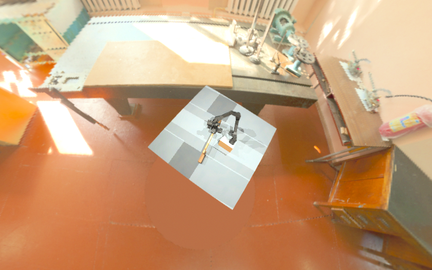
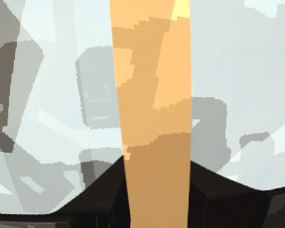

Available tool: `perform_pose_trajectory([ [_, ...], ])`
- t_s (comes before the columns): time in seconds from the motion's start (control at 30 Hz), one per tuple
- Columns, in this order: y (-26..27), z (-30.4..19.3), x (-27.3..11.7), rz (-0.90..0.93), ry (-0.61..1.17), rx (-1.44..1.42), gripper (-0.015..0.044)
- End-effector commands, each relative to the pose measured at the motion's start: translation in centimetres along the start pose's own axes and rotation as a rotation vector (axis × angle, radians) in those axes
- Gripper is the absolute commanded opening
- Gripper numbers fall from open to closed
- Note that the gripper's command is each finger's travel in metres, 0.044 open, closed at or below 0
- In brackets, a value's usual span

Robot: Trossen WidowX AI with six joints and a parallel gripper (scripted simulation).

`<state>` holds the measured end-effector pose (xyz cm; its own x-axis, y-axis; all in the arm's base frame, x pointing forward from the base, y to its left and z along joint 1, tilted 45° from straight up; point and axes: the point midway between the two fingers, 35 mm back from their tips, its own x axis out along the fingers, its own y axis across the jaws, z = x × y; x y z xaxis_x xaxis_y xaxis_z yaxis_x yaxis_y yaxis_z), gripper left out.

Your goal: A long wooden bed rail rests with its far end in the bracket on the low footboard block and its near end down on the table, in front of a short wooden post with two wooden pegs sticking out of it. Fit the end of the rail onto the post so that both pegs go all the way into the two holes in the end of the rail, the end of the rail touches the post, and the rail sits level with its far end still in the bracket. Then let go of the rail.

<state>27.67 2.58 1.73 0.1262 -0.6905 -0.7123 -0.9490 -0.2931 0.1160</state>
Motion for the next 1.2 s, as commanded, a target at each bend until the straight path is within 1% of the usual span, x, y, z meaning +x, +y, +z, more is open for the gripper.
perform_pose_trajectory([
  [0.0,-0.12,-0.34,-0.23,-0.011,0.012,0.0,0.0],
  [1.17,-0.02,0.35,0.01,-0.011,0.011,0.0,0.0],
])
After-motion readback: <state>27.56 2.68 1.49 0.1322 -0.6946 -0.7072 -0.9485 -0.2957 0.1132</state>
